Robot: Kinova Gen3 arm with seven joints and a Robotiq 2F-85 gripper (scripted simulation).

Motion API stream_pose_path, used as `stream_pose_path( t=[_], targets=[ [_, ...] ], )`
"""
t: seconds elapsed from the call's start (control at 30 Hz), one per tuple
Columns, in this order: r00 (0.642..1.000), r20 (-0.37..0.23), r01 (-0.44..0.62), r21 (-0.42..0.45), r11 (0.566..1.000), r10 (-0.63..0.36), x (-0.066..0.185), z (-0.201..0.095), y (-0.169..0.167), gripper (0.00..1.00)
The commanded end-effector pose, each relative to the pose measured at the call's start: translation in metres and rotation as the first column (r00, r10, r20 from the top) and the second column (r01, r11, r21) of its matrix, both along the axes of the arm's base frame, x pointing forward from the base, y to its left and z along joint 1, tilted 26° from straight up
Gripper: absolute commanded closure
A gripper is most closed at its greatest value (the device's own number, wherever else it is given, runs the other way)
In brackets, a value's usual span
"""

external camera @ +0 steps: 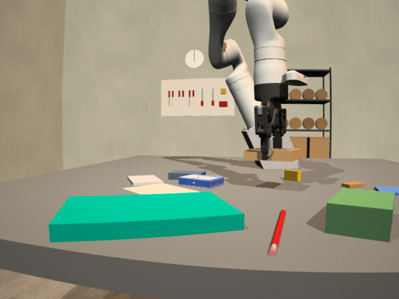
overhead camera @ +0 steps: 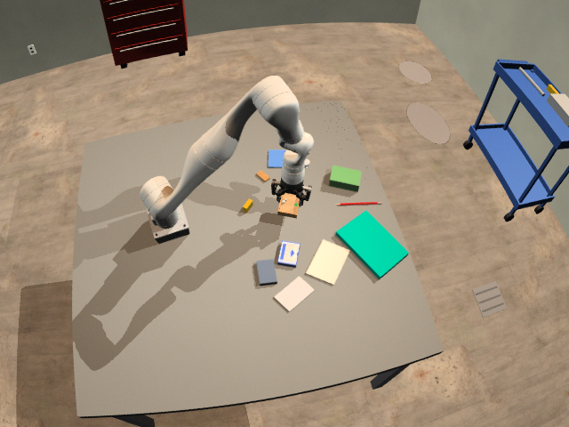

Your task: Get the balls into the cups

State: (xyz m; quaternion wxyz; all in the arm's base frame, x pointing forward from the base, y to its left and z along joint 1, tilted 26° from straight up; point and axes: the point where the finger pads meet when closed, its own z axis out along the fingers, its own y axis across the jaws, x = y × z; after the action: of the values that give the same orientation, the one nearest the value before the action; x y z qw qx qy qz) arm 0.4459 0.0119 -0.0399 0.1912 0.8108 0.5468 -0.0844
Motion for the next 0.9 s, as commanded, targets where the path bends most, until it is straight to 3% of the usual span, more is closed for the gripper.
stream_pose_path(
  t=[0.0, 0.13, 0.27, 0.4, 0.47, 0.57, 0.8, 0.87],
  targets=[
    [1.0, 0.006, 0.008, 0.019, 1.0, -0.008, -0.0008, 0.0033, -0.0053, 0.27],
    [1.0, -0.009, 0.015, 0.021, 1.0, -0.014, -0.0005, 0.0033, -0.0053, 0.27],
    [1.0, 0.007, 0.013, -0.041, 0.999, -0.012, -0.0008, 0.0028, -0.0042, 0.27],
    [1.0, 0.031, 0.0, -0.02, 1.0, 0.0, -0.0013, 0.0029, -0.0046, 0.27],
    [1.0, 0.009, 0.008, 0.001, 1.0, -0.008, -0.0009, 0.0031, -0.005, 0.27],
    [1.0, 0.007, 0.012, -0.036, 0.999, -0.012, -0.0008, 0.0028, -0.0043, 0.27],
    [0.999, 0.04, -0.003, -0.027, 1.0, 0.004, -0.0015, 0.0029, -0.0045, 0.27],
    [1.0, 0.018, 0.006, -0.022, 1.0, -0.006, -0.001, 0.0029, -0.0046, 0.27]
  ],
)
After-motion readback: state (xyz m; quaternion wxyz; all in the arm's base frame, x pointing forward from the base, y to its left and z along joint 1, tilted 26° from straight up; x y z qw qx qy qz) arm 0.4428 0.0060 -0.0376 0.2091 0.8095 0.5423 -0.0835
